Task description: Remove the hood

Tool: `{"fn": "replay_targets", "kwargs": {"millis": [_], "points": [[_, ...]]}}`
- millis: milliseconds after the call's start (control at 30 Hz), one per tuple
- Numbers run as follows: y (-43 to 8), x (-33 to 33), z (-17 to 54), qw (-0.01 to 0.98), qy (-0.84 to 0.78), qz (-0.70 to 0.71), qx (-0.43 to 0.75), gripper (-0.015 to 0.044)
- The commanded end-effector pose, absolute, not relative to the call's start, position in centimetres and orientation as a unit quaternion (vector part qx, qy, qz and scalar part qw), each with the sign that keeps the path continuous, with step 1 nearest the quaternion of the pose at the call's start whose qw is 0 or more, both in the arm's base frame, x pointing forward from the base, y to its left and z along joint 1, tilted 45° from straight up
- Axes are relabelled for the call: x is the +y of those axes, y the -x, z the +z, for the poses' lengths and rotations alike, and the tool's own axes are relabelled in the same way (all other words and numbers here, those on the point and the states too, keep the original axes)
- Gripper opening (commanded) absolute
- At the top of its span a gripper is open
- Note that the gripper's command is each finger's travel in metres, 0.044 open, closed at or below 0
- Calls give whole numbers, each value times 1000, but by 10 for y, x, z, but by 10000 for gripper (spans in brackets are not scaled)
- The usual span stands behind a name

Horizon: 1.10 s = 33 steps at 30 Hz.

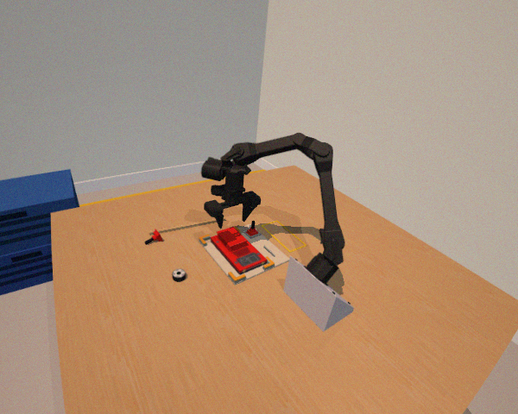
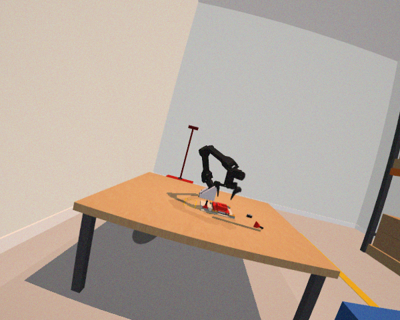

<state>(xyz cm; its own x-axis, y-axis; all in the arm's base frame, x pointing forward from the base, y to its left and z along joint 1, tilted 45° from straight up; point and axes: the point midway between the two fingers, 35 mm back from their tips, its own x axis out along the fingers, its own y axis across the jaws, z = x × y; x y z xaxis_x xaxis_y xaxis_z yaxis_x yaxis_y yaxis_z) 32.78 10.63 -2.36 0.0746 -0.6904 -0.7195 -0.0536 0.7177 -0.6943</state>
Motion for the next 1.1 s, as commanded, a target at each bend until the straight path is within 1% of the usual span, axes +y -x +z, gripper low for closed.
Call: {"fn": "replay_targets", "kwargs": {"millis": [0, 1067], "points": [[-328, 104, -26, 671, 294, -237, 637, 440], [-330, 89, -42, 672, 295, -237, 637, 440]]}}
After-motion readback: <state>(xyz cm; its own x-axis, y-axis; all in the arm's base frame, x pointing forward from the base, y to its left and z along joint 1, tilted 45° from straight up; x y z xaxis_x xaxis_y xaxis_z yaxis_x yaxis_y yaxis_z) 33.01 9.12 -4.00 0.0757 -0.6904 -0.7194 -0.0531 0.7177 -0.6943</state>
